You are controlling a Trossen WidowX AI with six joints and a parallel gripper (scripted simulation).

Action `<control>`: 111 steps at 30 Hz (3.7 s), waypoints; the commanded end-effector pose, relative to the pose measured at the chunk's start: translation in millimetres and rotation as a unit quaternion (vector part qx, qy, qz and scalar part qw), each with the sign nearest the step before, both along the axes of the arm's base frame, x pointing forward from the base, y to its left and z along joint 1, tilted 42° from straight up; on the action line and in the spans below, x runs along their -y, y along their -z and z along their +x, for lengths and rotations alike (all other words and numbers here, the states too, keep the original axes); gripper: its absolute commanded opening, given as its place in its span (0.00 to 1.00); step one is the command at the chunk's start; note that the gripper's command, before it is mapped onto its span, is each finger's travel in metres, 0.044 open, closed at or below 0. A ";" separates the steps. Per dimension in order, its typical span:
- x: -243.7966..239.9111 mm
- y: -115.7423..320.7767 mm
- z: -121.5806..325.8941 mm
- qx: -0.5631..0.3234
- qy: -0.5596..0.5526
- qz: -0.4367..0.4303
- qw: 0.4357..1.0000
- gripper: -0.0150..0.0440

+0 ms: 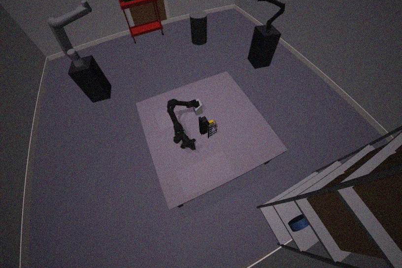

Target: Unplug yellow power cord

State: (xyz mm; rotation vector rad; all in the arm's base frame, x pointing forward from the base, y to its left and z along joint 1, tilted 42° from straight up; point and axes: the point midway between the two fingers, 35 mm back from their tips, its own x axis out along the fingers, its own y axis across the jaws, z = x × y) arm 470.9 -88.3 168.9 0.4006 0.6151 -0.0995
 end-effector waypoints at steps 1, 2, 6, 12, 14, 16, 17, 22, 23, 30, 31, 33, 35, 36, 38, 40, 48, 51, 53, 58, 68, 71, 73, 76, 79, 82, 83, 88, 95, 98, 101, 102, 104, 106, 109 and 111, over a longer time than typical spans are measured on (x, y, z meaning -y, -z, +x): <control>-52.9 25.2 6.1 -0.042 -0.076 -0.050 0.995 0.53; -65.6 29.8 6.3 -0.049 -0.094 -0.061 0.992 0.53; -117.1 47.9 3.0 -0.077 -0.171 -0.111 0.976 0.53; -191.8 73.9 -14.1 -0.111 -0.288 -0.190 0.932 0.53; -215.7 82.2 -22.9 -0.119 -0.327 -0.217 0.912 0.53; -238.8 90.3 -33.2 -0.127 -0.366 -0.244 0.889 0.53; -250.0 94.3 -38.8 -0.130 -0.385 -0.257 0.877 0.53; -279.3 120.3 -73.5 -0.171 -0.462 -0.326 0.807 0.53; -282.3 128.2 -83.6 -0.186 -0.480 -0.345 0.785 0.53; -287.4 167.0 -145.5 -0.275 -0.577 -0.453 0.621 0.53; -284.9 171.0 -152.3 -0.289 -0.585 -0.465 0.599 0.53; -274.7 181.8 -174.1 -0.333 -0.607 -0.502 0.519 0.53; -260.4 188.8 -199.3 -0.381 -0.630 -0.544 0.401 0.53; -253.4 189.6 -210.3 -0.402 -0.639 -0.562 0.338 0.53; -244.7 188.1 -222.8 -0.426 -0.646 -0.581 0.251 0.53; -243.7 187.8 -224.2 -0.429 -0.647 -0.583 0.240 0.53; -243.7 187.8 -224.2 -0.429 -0.647 -0.583 0.240 0.53; -243.7 187.8 -224.2 -0.429 -0.647 -0.583 0.240 0.53; -243.9 187.9 -223.5 -0.429 -0.647 -0.583 0.240 0.53; -241.2 185.2 -222.6 -0.429 -0.647 -0.583 0.240 0.53; -229.7 174.4 -219.2 -0.429 -0.647 -0.583 0.239 0.53; -226.1 171.2 -218.4 -0.429 -0.647 -0.584 0.239 0.53; -223.7 169.1 -217.8 -0.429 -0.647 -0.584 0.239 0.53; -220.1 165.9 -217.1 -0.429 -0.647 -0.584 0.239 0.53; -216.4 162.8 -216.4 -0.429 -0.646 -0.584 0.239 0.53; -214.6 161.3 -216.1 -0.429 -0.646 -0.584 0.239 0.53; -214.6 161.3 -216.1 -0.429 -0.646 -0.584 0.239 0.53; -213.7 162.3 -215.9 -0.429 -0.646 -0.584 0.239 0.53; -207.4 169.4 -214.7 -0.429 -0.646 -0.584 0.239 0.53; -206.7 170.2 -214.5 -0.429 -0.646 -0.584 0.239 0.53; -208.9 168.9 -214.8 -0.429 -0.646 -0.583 0.242 0.48; -208.9 168.9 -214.8 -0.429 -0.646 -0.583 0.242 0.44; -208.9 168.9 -214.8 -0.429 -0.646 -0.583 0.242 0.35; -208.9 168.9 -214.8 -0.429 -0.646 -0.583 0.242 0.32; -208.9 168.9 -214.8 -0.429 -0.646 -0.583 0.242 0.29; -208.9 168.9 -214.8 -0.429 -0.646 -0.583 0.242 0.27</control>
